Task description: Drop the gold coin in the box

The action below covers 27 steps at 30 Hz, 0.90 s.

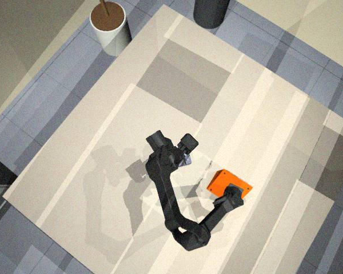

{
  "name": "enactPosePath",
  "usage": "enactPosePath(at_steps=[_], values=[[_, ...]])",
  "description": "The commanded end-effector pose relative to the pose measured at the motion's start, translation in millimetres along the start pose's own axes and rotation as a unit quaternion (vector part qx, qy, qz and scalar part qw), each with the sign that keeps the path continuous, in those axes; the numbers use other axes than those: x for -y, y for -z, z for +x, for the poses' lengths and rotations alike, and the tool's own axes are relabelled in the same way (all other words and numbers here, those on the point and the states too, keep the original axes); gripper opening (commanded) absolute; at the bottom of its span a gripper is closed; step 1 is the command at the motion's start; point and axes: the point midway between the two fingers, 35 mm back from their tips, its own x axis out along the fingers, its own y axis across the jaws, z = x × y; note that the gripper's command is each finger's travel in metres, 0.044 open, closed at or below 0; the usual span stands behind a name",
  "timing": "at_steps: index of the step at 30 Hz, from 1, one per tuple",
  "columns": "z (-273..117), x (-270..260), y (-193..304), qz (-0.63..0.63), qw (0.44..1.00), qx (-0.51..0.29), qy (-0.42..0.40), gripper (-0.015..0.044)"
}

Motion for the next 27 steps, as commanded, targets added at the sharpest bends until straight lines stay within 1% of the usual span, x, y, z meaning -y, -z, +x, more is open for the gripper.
enactPosePath(at_steps=[1,5,6,19,20,23,27], values=[[-19,-73,-27,-0.284,0.948,0.065,-0.130,0.0161],[-30,-100,-36,-0.384,0.901,0.103,-0.173,0.0161],[-31,-102,-36,-0.391,0.897,0.106,-0.176,0.0161],[-31,-102,-39,-0.391,0.897,0.106,-0.176,0.0161],[-29,-103,-39,-0.391,0.897,0.106,-0.175,0.0161],[-2,-115,-41,-0.391,0.897,0.107,-0.176,0.0161],[1,-116,-41,-0.391,0.897,0.107,-0.176,0.0161]])
